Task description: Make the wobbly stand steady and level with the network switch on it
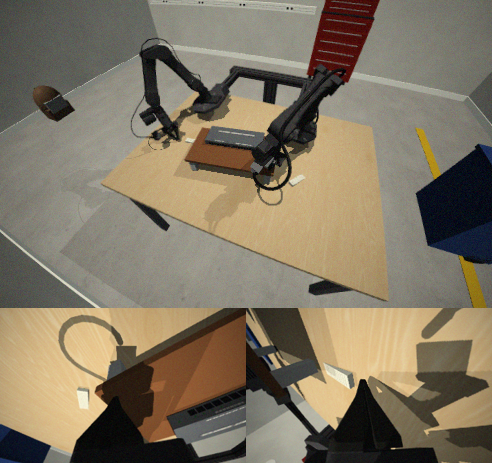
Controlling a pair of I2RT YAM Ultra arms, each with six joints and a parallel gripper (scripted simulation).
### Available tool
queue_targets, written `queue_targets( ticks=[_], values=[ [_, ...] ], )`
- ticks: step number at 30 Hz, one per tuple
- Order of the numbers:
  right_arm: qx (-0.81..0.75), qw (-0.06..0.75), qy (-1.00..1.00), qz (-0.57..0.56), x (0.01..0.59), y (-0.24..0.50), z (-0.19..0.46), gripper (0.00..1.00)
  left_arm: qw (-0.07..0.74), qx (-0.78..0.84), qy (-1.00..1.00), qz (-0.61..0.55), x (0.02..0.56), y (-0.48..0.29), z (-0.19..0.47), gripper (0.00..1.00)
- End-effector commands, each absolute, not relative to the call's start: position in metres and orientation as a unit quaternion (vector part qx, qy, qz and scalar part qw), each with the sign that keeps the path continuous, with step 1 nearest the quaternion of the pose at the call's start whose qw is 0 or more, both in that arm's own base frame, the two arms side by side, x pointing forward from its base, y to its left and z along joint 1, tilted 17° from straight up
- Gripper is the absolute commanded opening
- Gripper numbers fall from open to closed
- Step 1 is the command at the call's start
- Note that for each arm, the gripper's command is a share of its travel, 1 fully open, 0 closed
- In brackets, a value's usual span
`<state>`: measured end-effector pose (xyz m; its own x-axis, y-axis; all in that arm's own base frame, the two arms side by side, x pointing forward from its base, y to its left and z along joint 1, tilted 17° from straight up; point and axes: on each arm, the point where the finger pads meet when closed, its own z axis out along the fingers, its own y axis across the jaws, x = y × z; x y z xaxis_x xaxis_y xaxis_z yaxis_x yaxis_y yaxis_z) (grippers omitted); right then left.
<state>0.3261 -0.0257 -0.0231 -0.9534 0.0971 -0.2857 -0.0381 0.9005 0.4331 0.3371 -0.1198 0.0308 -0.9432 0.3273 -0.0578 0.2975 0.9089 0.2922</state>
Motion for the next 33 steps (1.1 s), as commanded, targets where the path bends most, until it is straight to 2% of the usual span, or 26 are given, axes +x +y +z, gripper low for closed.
queue_targets(
  ticks=[1,9,12,14,16,23,33],
  values=[
    [0.008,0.130,0.958,0.254,0.313,-0.015,-0.029,0.00,0.070,0.163,0.975,0.136,0.346,-0.127,0.033,0.00],
    [0.032,0.092,0.956,0.277,0.292,-0.011,-0.046,0.00,0.069,0.163,0.975,0.136,0.346,-0.127,0.033,0.00],
    [0.033,0.094,0.955,0.278,0.292,-0.010,-0.045,0.00,0.070,0.163,0.975,0.136,0.346,-0.127,0.033,0.00],
    [0.014,0.136,0.955,0.263,0.313,-0.016,-0.031,0.00,0.070,0.163,0.975,0.136,0.346,-0.127,0.033,0.00],
    [0.031,0.095,0.956,0.276,0.292,-0.010,-0.047,0.00,0.070,0.163,0.975,0.136,0.346,-0.127,0.033,0.00],
    [0.024,0.126,0.956,0.265,0.305,-0.010,-0.035,0.00,0.070,0.163,0.975,0.136,0.346,-0.127,0.033,0.00],
    [0.025,0.119,0.956,0.267,0.303,-0.005,-0.040,0.00,0.069,0.163,0.975,0.136,0.346,-0.127,0.033,0.00]
  ],
)
